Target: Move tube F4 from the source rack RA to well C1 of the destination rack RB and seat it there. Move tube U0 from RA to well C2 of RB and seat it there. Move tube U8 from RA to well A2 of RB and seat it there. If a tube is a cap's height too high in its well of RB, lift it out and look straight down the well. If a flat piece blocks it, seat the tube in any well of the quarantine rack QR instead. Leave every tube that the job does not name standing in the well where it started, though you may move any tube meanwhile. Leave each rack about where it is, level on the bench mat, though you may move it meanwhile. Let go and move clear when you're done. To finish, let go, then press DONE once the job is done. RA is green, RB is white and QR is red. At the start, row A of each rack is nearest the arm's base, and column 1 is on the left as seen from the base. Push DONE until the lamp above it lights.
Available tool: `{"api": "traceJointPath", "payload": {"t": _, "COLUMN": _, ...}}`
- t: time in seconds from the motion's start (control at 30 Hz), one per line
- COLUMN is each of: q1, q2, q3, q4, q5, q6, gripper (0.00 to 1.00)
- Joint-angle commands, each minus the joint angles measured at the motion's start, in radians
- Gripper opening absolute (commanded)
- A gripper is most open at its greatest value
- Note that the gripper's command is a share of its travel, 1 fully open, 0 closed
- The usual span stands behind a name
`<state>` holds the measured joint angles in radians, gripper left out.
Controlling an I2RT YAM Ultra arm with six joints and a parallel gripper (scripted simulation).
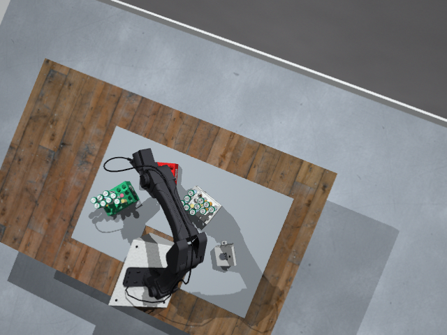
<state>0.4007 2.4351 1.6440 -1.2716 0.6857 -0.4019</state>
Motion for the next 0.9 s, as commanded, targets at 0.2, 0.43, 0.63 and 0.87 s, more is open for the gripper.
{"api": "traceJointPath", "payload": {"t": 0.2, "q1": 0.017, "q2": -0.033, "q3": 0.0, "q4": 0.031, "q5": 0.004, "q6": -0.011, "gripper": 0.0}}
{"api": "traceJointPath", "payload": {"t": 0.43, "q1": 0.007, "q2": -0.015, "q3": 0.004, "q4": 0.019, "q5": 0.001, "q6": -0.004, "gripper": 0.24}}
{"api": "traceJointPath", "payload": {"t": 0.63, "q1": 0.007, "q2": -0.015, "q3": 0.004, "q4": 0.019, "q5": 0.001, "q6": -0.004, "gripper": 0.3}}
{"api": "traceJointPath", "payload": {"t": 0.87, "q1": 0.007, "q2": -0.015, "q3": 0.004, "q4": 0.019, "q5": 0.001, "q6": -0.004, "gripper": 0.3}}
